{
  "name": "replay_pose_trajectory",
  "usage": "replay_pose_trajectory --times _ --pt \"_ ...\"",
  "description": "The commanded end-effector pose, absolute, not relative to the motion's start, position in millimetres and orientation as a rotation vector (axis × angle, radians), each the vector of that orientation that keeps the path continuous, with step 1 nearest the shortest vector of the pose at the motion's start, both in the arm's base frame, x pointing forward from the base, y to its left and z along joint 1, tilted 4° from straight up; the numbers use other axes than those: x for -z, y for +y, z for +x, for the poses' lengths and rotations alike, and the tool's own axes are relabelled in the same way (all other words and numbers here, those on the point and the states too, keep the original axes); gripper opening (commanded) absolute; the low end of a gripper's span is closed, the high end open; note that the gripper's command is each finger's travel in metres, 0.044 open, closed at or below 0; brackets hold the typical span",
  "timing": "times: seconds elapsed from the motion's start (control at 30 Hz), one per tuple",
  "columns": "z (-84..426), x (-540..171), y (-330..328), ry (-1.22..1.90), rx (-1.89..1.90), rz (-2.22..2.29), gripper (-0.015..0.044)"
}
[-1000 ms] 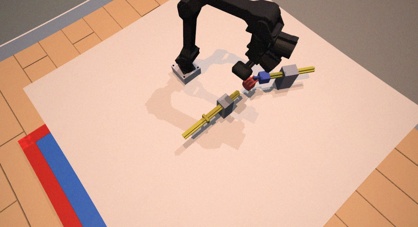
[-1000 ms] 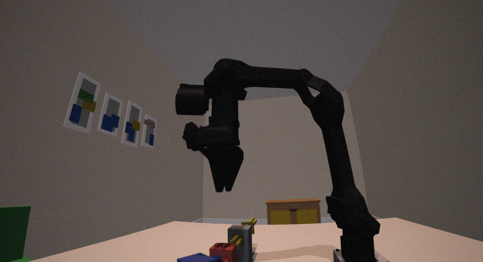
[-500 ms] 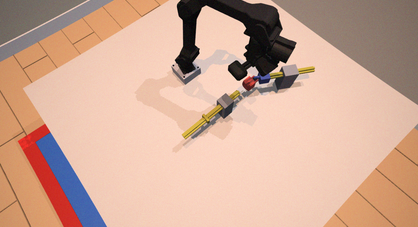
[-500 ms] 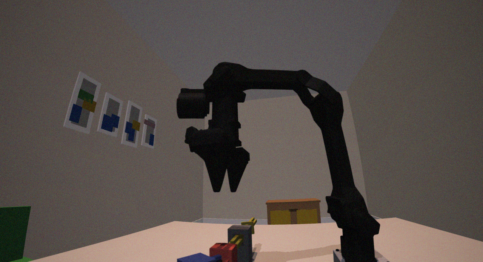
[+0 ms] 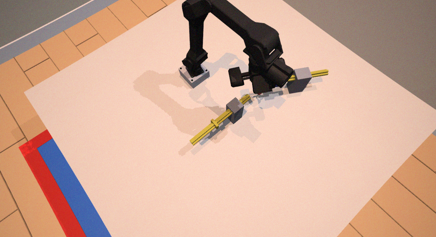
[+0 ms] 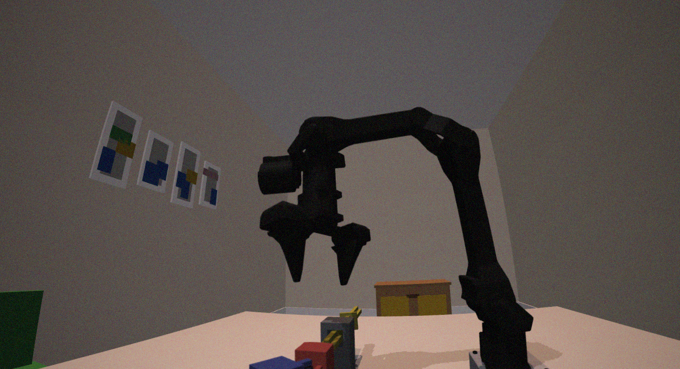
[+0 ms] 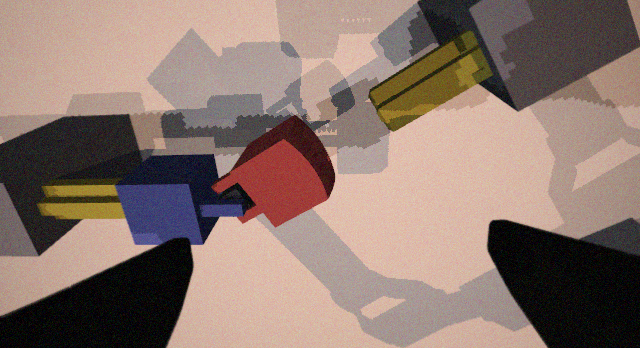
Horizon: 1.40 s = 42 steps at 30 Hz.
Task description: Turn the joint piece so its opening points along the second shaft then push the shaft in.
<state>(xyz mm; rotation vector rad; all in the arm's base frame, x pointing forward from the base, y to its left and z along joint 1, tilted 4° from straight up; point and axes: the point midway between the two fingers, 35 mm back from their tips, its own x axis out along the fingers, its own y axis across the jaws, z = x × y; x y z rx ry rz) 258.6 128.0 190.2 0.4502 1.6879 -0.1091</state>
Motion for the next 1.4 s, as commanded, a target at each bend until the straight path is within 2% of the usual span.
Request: replay_pose_trajectory --times 0.0,0.87,1.23,1.37 --pt "260.4 -185.9 121.7 1.704 0.185 0.579 0.0440" --pt "267.3 -157.0 75.2 1.729 0.742 1.426 0.0440" --pt "268.0 -156.3 73.0 1.726 0.754 1.447 0.0440" --pt "283.0 -154.3 48.9 1.687 0.711 1.409 0.0440"
